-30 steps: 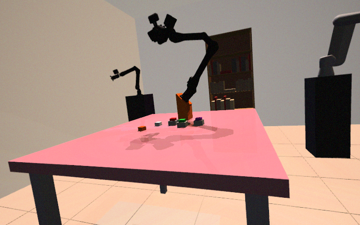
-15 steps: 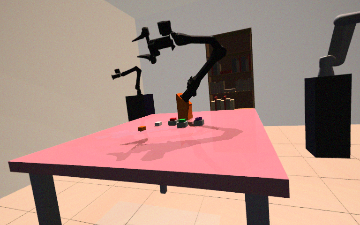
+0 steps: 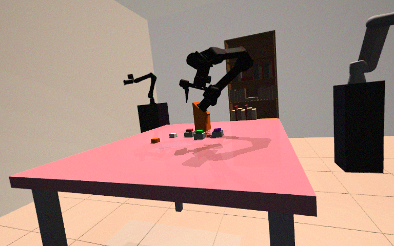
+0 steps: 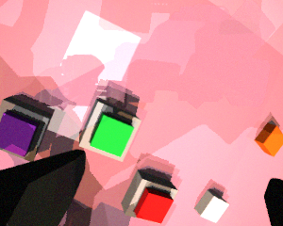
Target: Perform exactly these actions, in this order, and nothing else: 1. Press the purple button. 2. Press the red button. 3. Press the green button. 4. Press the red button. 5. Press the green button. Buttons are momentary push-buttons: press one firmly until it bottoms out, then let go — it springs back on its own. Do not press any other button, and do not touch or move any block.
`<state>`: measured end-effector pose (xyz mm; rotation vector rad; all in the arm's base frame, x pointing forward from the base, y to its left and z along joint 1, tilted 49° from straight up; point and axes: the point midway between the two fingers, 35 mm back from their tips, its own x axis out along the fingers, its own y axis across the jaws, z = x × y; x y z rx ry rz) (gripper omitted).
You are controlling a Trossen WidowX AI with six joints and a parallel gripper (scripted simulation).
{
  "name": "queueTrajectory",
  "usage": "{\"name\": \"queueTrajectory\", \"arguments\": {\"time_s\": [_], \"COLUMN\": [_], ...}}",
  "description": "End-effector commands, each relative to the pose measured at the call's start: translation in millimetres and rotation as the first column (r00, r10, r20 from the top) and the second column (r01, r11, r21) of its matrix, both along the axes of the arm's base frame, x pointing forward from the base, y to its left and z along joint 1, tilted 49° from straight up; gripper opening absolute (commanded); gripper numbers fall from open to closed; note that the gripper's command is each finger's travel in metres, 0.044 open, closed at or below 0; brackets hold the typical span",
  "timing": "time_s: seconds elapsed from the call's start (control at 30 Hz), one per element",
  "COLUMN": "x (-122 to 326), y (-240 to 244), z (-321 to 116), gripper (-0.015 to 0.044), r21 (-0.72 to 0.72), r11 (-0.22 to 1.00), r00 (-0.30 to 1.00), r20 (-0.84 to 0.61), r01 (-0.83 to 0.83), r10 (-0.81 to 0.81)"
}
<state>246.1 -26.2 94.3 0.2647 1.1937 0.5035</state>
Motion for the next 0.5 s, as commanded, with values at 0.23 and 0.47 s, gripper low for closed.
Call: {"name": "queueTrajectory", "arguments": {"time_s": [0.23,0.47], "x": [-43.3,-38.3], "y": [84.8,117.0], "z": [29.7,0.2], "gripper": [0.0400,0.0269], "r21": [0.323,0.318], "r11": [0.938,0.939], "r00": [0.944,0.944], "r20": [-0.329,-0.328], "r01": [0.128,0.129], "r10": [-0.016,-0.018]}}
